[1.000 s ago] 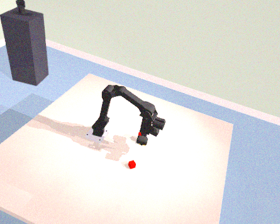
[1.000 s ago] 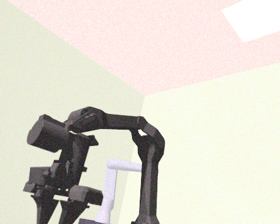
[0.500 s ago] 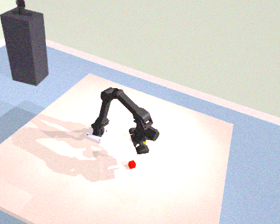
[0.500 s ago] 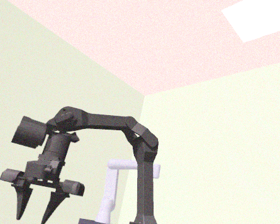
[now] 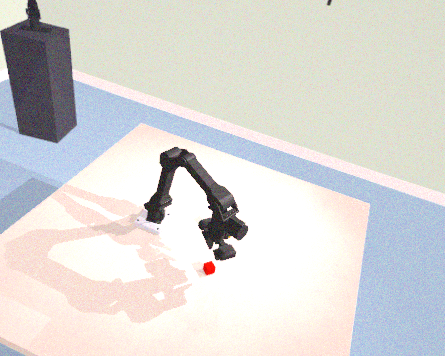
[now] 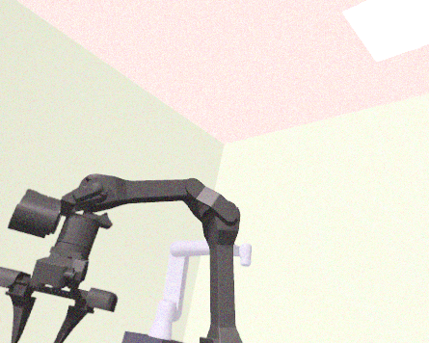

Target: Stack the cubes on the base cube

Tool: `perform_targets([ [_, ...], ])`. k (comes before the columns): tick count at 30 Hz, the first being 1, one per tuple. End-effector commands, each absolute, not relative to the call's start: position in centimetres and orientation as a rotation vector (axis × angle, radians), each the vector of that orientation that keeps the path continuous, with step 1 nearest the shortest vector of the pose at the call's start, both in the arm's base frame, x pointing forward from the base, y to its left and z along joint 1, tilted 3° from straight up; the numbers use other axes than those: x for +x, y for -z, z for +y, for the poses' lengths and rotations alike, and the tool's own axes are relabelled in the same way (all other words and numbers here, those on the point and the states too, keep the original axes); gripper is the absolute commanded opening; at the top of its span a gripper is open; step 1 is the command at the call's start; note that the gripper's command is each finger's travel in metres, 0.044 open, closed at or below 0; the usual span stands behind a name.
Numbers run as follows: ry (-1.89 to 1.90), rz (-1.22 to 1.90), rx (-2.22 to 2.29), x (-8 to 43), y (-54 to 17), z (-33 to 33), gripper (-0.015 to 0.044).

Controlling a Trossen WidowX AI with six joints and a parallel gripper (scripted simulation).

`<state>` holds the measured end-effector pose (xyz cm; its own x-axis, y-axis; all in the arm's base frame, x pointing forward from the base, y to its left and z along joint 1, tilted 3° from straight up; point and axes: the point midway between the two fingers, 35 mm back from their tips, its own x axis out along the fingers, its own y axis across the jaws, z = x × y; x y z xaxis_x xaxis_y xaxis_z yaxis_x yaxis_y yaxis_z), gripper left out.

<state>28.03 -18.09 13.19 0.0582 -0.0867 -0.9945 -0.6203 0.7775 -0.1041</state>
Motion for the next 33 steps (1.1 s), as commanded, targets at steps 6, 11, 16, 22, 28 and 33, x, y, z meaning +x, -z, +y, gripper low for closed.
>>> perform_targets([
  [6,-0.469,1.494,-0.594,27.6,-9.5,-18.0,0.0265],
  [11,-0.469,1.494,-0.594,27.7,-8.1,-18.1,0.0265],
  [16,-0.469,1.494,-0.594,27.7,-8.0,-18.1,0.0265],
  [22,-0.469,1.494,-0.594,27.8,-7.0,-18.2,0.0265],
  [28,-0.469,1.494,-0.594,27.8,-6.0,-18.3,0.0265],
  [33,-0.469,1.494,-0.594,27.8,-5.2,-18.3,0.0265],
])
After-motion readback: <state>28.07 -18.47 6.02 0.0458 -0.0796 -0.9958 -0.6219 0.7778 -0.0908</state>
